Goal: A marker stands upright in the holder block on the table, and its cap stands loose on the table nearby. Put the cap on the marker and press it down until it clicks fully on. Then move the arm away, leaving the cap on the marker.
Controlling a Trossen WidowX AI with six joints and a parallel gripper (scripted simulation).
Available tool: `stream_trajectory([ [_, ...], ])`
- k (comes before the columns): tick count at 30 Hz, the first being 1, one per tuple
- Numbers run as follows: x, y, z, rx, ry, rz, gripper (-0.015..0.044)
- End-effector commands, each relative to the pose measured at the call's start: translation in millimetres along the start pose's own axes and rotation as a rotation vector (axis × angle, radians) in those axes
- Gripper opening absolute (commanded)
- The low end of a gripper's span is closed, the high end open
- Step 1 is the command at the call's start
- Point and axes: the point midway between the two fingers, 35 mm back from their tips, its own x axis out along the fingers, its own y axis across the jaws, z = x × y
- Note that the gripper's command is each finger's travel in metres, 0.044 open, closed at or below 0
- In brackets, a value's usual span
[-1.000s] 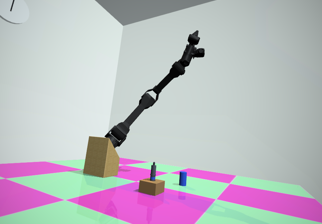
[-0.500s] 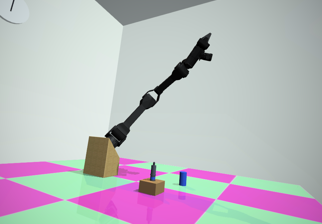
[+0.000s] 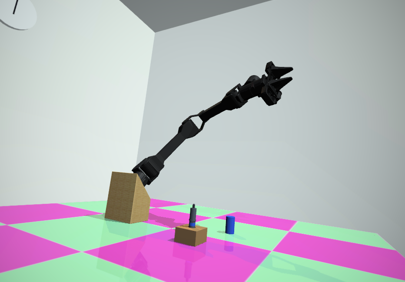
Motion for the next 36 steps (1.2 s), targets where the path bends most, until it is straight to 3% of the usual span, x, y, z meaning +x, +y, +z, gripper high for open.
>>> stream_trajectory([
  [1,2.5,49.9,9.8,0.108,-0.034,0.172,0.0252],
  [8,-18.2,163.3,38.1,0.378,-0.05,0.605,0.0252],
  [15,-75.0,259.2,67.2,0.668,0.056,1.057,0.0252],
  [20,-130.6,308.3,86.9,0.871,0.223,1.372,0.0252],
  [26,-213.4,348.4,101.6,1.115,0.578,1.747,0.0252],
  [36,-221.8,371.3,116.5,1.141,0.626,1.784,0.0252],
])
